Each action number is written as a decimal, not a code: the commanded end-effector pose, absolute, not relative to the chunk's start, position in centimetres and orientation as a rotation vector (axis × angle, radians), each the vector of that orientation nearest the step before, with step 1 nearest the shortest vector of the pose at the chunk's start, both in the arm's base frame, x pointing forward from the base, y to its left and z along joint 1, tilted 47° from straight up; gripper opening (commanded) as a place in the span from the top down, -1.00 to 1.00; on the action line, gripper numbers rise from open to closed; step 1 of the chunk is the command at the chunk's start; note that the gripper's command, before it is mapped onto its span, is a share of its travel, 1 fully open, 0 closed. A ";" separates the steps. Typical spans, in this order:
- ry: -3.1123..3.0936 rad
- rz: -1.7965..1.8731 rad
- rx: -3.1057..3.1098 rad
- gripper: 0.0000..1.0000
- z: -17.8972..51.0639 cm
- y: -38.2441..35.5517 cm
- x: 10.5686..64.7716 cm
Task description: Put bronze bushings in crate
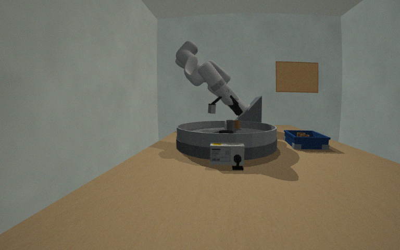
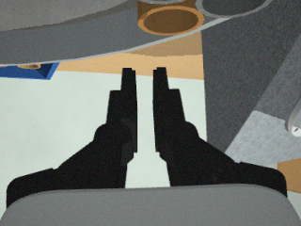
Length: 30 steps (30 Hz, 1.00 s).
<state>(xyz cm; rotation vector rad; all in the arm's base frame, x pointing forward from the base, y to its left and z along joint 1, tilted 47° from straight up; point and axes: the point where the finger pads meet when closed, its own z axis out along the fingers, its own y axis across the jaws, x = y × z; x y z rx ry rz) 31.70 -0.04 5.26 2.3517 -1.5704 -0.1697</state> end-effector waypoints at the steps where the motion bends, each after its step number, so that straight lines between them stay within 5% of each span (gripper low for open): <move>1: -1.570 -0.167 2.354 0.79 5.3 0.0 31.8; 30: -1.570 -0.167 2.354 0.79 3.7 -1.8 31.9</move>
